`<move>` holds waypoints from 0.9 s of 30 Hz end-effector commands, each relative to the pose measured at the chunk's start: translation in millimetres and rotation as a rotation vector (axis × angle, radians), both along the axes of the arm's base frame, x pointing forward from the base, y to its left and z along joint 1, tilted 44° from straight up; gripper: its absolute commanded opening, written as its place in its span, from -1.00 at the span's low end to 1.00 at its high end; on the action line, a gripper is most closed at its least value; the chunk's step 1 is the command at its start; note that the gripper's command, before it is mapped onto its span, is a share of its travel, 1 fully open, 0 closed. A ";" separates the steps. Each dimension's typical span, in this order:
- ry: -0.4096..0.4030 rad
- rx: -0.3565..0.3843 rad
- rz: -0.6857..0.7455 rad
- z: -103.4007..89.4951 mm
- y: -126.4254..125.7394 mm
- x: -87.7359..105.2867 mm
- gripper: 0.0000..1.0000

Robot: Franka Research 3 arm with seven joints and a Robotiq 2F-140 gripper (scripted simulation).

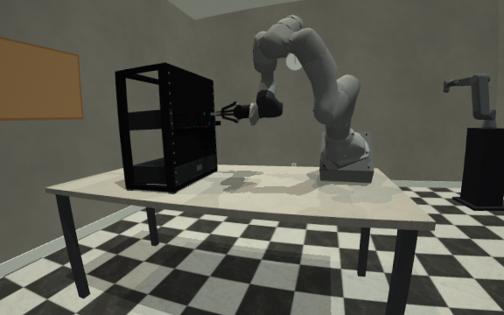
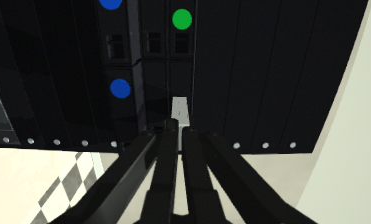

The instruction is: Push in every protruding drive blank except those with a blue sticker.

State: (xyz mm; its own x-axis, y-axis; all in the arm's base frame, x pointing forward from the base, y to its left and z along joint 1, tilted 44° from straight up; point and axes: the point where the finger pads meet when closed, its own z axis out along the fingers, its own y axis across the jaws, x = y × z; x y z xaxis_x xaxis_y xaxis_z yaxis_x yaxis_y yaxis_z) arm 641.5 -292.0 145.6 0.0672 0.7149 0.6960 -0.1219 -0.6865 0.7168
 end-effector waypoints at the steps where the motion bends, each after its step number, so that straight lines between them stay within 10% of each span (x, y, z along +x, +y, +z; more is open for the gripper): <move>1: -0.031 -0.006 0.008 16.3 1.7 8.7 -1.00; 14: -0.031 -0.006 0.008 15.4 3.6 -6.6 -1.00; 27: -0.031 -0.006 0.008 12.1 11.5 -70.2 -1.00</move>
State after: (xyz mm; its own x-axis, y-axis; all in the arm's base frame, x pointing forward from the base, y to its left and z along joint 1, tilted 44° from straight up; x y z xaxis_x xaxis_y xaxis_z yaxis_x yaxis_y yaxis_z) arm 578.6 -283.0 150.0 0.0603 0.7073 0.7043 -0.1299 -0.6941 0.7081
